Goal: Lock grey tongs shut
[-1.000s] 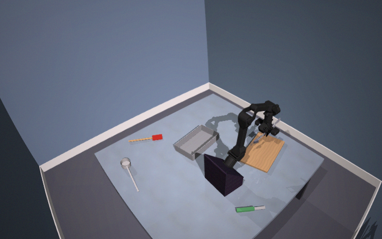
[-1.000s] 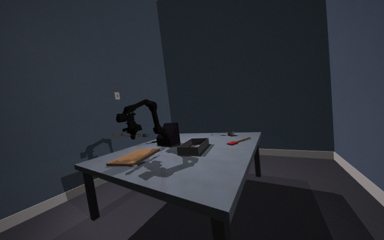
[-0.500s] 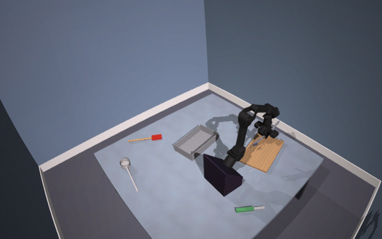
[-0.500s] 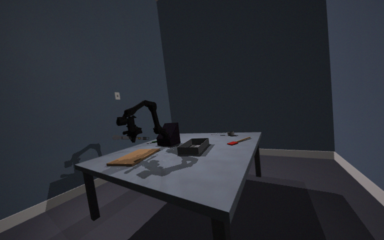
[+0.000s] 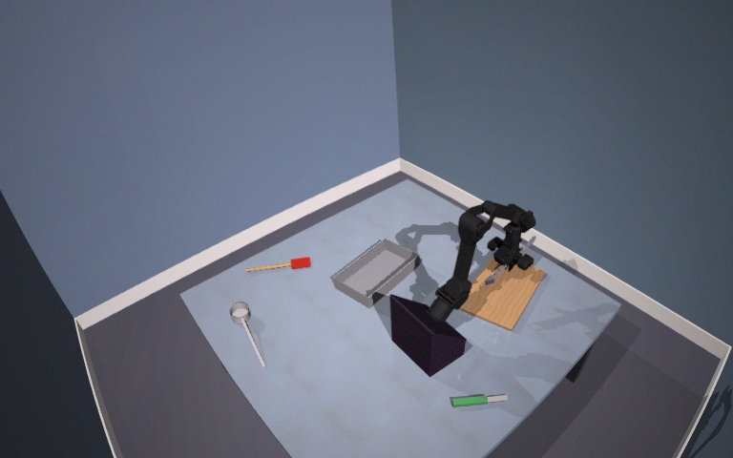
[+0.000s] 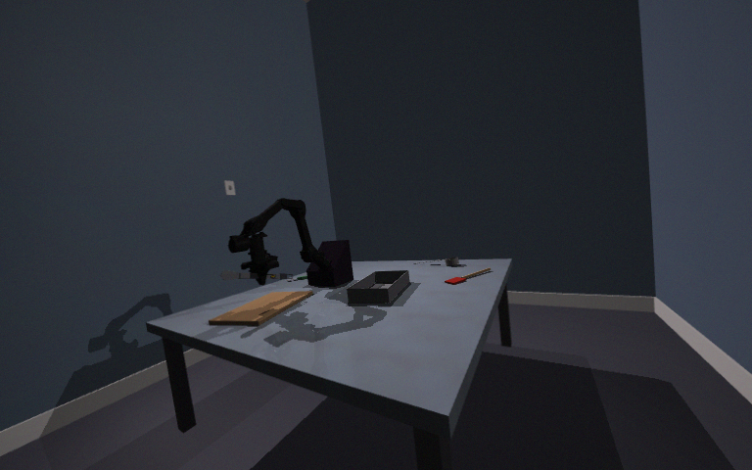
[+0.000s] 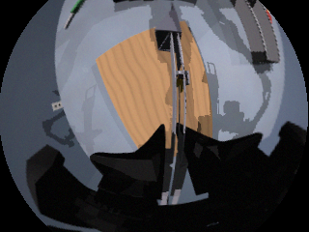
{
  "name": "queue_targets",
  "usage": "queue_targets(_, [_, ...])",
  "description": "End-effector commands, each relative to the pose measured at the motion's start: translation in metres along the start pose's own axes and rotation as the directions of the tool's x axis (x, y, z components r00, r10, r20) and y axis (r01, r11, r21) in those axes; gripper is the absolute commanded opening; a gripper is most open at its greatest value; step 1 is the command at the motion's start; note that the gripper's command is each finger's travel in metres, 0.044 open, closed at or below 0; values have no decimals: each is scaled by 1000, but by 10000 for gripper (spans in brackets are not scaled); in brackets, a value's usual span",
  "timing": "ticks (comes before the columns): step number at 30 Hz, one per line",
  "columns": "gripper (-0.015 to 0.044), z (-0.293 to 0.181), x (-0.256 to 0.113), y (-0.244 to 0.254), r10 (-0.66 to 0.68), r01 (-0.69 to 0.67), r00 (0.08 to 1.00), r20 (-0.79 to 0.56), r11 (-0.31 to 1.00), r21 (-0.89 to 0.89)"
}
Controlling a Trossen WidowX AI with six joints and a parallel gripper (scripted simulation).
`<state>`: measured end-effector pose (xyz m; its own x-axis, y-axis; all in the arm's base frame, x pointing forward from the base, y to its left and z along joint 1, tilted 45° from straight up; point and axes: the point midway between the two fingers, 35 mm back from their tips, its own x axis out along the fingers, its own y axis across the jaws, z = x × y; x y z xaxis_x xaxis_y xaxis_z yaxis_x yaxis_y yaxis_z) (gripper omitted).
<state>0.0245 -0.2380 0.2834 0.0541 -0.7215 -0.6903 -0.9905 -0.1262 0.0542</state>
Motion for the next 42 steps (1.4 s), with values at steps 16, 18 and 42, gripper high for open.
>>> queue_targets(16, [-150,2,32,0,-4,4,1000,-1,1000,-4])
queue_targets(18, [-150,2,36,0,-4,4,1000,-1,1000,-4])
queue_targets(42, [-19,7,56,0,0,0,1000,2,1000,0])
